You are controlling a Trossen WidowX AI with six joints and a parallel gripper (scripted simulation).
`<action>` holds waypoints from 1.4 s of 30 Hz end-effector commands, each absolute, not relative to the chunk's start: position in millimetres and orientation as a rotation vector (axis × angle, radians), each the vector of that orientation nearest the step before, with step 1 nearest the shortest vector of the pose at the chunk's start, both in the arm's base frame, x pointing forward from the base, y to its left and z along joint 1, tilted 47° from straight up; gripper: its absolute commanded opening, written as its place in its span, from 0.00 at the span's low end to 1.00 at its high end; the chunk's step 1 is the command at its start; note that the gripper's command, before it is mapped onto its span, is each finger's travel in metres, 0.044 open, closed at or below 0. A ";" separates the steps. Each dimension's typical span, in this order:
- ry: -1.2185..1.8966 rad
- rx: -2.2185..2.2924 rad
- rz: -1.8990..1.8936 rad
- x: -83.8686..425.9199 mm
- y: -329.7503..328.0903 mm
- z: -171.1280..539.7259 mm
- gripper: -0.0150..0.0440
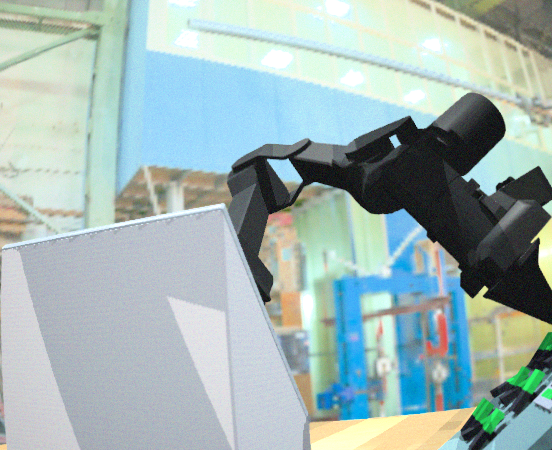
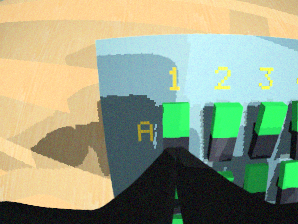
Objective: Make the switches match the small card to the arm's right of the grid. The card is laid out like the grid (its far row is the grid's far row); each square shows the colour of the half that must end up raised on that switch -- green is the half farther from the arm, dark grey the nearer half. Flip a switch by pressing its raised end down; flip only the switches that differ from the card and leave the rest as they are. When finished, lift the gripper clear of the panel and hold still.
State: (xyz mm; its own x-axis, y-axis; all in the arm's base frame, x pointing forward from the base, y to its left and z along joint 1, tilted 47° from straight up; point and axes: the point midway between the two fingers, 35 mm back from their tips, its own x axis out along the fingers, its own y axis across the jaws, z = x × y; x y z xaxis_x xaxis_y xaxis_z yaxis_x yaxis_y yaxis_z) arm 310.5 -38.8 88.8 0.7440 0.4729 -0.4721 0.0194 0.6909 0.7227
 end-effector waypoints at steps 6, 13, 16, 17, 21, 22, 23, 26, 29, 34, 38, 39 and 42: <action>0.698 0.779 0.273 311.7 -38.8 87.8 0.25; 0.712 0.767 0.273 301.5 -49.0 93.6 0.25; 0.729 0.769 0.277 277.7 -65.4 109.0 0.25; 0.728 0.772 0.280 271.0 -68.6 114.3 0.25; 0.727 0.776 0.282 265.5 -70.9 118.8 0.25; 0.727 0.776 0.282 265.5 -70.9 118.8 0.25; 0.727 0.776 0.282 265.5 -70.9 118.8 0.25; 0.728 0.775 0.281 266.1 -75.4 114.9 0.25; 0.732 0.772 0.279 267.0 -95.3 96.0 0.25; 0.727 0.771 0.280 263.6 -123.9 64.3 0.25; 0.726 0.771 0.280 264.4 -124.3 62.1 0.25; 0.724 0.771 0.278 267.6 -122.5 59.4 0.25; 0.706 0.773 0.271 284.5 -110.7 47.9 0.25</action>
